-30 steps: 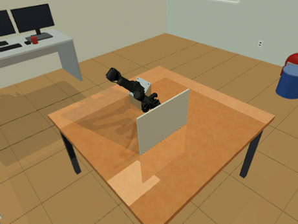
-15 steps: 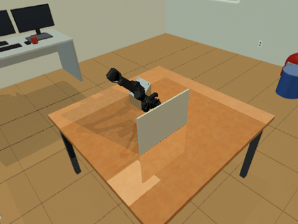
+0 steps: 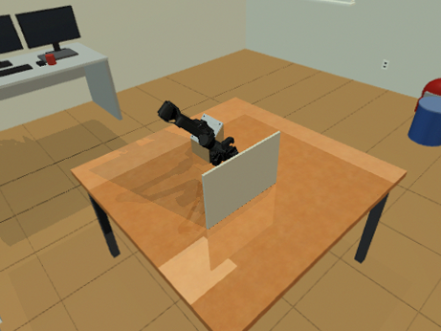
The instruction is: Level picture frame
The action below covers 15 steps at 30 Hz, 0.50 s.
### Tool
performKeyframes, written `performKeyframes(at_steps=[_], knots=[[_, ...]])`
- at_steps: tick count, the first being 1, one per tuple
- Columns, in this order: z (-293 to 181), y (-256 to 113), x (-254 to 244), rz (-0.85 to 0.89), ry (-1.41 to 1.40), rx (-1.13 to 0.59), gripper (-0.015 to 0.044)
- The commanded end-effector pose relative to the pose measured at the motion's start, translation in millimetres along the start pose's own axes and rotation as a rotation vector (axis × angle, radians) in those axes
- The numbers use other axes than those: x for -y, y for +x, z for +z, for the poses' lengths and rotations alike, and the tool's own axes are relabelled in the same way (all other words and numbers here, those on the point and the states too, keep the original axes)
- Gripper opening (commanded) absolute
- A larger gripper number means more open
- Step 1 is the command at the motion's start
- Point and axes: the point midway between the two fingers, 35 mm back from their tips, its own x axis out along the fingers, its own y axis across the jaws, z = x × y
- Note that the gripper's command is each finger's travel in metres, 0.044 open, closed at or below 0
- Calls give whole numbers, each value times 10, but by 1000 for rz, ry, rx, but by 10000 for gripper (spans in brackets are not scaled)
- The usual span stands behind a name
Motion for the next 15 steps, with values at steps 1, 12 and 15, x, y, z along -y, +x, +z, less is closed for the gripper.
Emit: performKeyframes(at_steps=[1, 12, 15], knots=[[-3, -2, -10, 11, 1, -3, 0], [-4, -2, 26, 11, 0, -3, 0], [-2, 0, 33, 5, 0, -2, 0]])
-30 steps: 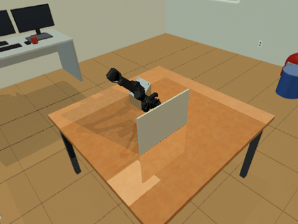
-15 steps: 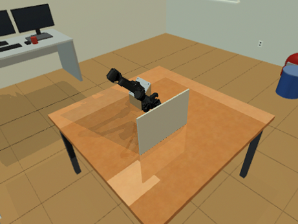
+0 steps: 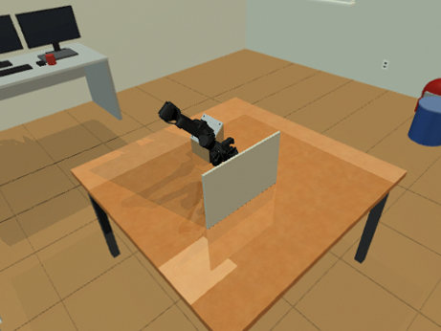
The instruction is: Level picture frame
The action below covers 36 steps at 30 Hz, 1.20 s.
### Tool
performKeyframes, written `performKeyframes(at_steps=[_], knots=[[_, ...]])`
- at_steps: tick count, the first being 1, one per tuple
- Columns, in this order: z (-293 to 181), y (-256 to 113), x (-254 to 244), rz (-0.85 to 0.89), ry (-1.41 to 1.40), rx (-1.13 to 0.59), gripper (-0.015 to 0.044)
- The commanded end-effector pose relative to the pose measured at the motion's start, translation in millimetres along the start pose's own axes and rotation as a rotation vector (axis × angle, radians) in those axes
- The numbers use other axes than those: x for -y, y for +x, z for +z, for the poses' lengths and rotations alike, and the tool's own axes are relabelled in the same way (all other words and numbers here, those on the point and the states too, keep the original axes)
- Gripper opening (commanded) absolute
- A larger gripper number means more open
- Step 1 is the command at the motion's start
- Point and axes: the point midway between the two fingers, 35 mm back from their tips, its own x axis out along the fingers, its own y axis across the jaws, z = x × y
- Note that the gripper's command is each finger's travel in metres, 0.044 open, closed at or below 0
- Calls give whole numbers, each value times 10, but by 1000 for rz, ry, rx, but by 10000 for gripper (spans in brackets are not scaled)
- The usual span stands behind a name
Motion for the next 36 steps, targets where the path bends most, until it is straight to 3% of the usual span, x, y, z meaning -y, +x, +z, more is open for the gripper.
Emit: performKeyframes(at_steps=[1, 36], knots=[[0, 0, -1, -1, 0, 0, 0], [-3, 3, 28, -1, -152, 1, 0]])
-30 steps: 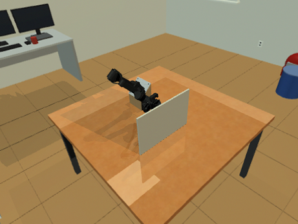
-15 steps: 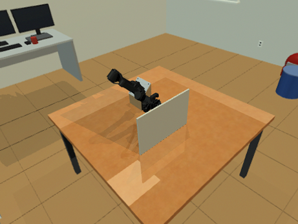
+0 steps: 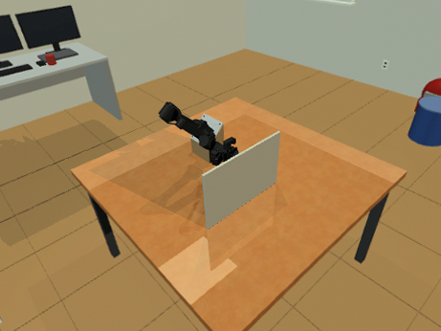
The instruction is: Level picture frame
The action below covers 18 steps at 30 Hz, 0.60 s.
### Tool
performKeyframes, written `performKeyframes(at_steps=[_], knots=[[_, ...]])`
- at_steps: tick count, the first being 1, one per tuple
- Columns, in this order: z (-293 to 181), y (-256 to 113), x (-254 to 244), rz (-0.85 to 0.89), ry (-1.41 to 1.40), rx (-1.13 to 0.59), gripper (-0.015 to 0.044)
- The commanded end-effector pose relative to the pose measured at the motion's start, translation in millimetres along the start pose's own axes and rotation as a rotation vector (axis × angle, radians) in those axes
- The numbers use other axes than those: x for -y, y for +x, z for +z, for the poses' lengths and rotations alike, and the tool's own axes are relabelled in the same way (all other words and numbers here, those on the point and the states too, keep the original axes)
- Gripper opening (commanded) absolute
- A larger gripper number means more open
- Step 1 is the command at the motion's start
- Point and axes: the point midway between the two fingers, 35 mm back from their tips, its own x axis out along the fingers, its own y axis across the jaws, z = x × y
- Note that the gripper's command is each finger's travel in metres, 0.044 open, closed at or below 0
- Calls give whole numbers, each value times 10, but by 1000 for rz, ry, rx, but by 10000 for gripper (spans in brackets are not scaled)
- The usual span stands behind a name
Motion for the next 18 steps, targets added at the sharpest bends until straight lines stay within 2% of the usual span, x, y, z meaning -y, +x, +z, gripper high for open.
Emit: performKeyframes(at_steps=[1, 7, 17, 18], knots=[[2, 0, 1, 2, -21, 1, 0], [1, 0, 7, 2, -51, 1, 0], [-1, 1, 6, 0, -35, 0, 260], [-1, 1, 6, 0, -35, 0, 260]])
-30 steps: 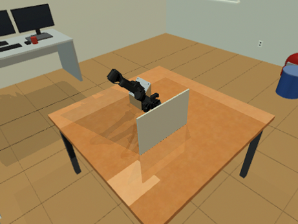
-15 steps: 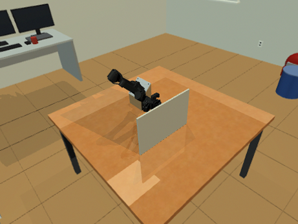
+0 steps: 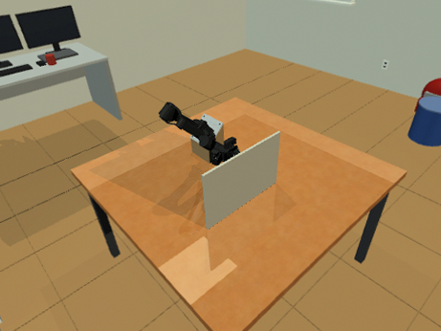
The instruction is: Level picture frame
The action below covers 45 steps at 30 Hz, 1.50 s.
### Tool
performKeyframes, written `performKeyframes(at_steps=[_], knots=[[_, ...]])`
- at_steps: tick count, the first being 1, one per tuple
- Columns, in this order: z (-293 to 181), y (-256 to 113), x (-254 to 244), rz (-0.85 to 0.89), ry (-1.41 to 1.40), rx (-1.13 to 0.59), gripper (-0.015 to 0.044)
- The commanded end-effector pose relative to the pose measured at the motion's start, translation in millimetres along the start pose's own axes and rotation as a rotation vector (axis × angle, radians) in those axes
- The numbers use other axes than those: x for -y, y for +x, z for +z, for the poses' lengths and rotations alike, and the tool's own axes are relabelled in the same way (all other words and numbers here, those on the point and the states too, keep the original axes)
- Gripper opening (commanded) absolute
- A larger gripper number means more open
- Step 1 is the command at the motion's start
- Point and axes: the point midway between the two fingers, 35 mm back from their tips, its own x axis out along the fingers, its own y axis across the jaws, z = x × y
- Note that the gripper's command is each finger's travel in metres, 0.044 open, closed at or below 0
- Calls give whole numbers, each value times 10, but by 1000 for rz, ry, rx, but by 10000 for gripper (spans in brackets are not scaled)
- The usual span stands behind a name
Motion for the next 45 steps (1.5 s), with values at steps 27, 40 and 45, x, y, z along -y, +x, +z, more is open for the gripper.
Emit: performKeyframes(at_steps=[27, 40, 45], knots=[[-35, -738, -874, 5, 165, -3, 260], [-9, -1164, -1185, 5, 176, -8, 260], [-4, -1199, -1192, 1, 177, -8, 260]])
